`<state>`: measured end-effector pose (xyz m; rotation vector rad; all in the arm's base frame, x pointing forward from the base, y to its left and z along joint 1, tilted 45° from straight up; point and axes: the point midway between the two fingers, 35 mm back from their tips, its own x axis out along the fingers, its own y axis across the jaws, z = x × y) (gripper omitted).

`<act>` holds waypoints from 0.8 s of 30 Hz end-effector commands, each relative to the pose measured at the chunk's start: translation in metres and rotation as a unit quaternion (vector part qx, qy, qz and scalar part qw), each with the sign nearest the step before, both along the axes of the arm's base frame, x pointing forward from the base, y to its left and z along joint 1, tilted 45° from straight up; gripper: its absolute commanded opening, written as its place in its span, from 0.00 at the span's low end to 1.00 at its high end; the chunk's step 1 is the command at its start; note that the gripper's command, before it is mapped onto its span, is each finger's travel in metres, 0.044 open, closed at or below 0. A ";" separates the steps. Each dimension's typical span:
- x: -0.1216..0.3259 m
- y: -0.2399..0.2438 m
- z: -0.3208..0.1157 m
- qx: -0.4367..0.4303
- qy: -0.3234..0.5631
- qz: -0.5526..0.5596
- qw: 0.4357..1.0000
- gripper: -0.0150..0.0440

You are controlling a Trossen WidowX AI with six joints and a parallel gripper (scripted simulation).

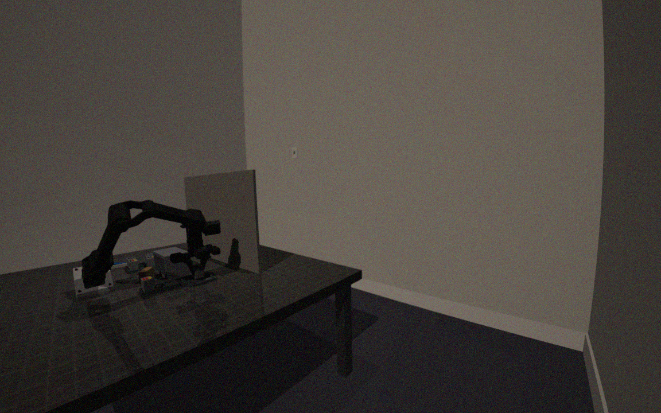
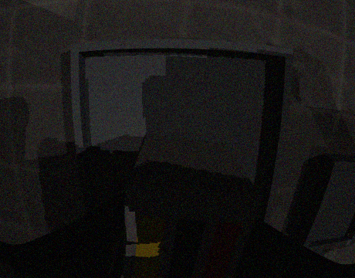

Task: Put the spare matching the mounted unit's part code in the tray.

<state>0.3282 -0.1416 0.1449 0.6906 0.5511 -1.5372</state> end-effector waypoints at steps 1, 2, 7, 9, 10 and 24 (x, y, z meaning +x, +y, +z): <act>0.000 0.000 0.000 0.000 0.000 0.000 1.000 0.61; 0.000 0.000 0.000 0.000 0.000 0.000 1.000 0.65; 0.000 0.000 0.000 0.000 0.000 0.000 1.000 0.88; 0.000 0.000 0.000 0.000 0.000 0.000 1.000 0.97; 0.000 0.000 0.000 0.000 0.000 0.000 1.000 1.00; 0.000 0.076 0.074 -0.003 0.012 0.034 0.999 1.00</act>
